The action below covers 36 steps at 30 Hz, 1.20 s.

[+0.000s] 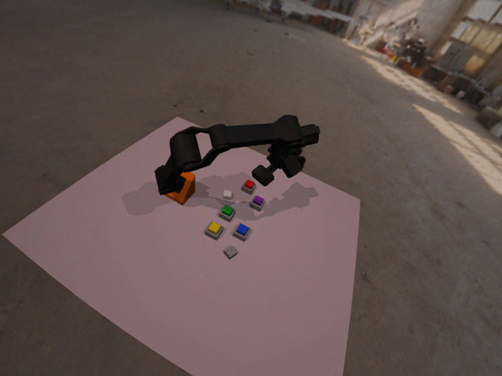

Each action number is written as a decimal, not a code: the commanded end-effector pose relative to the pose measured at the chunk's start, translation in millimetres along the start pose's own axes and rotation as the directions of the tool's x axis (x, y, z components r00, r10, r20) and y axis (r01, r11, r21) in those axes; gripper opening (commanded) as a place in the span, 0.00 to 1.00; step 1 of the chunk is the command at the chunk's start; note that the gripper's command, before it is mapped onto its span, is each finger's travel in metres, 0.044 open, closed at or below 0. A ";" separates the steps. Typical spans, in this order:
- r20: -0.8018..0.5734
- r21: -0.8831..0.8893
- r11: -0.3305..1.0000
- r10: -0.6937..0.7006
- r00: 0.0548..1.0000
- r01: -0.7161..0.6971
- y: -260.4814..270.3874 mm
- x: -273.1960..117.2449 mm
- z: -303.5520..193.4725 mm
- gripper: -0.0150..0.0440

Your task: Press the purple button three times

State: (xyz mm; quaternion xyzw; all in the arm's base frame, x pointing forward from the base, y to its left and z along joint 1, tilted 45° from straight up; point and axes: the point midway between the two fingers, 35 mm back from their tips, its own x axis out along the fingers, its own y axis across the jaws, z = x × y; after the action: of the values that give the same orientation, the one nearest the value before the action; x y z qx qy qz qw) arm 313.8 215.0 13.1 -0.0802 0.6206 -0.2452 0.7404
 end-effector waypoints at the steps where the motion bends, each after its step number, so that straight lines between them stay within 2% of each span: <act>1: 0.014 -0.303 0.911 -0.288 0.958 0.278 -27.2 39.0 -13.6 0.93; 10: 0.015 -0.312 0.906 -0.295 0.955 0.285 -28.0 39.9 -13.9 0.93; 12: 0.015 -0.312 0.906 -0.295 0.955 0.285 -29.8 47.7 -13.3 0.84; 17: 0.016 -0.311 0.906 -0.297 0.955 0.287 -45.8 97.0 -12.6 0.62; 24: 0.016 -0.311 0.906 -0.297 0.955 0.287 -46.6 98.8 -12.7 0.31; 25: 0.016 -0.311 0.906 -0.297 0.955 0.287 -46.6 98.8 -12.7 0.29; 36: 0.016 -0.311 0.906 -0.297 0.955 0.287 -46.8 99.8 -12.6 0.29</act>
State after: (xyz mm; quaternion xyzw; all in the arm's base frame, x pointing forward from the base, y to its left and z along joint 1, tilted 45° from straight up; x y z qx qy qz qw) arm 299.3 131.4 -57.3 -0.2818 0.6456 -0.2544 0.6626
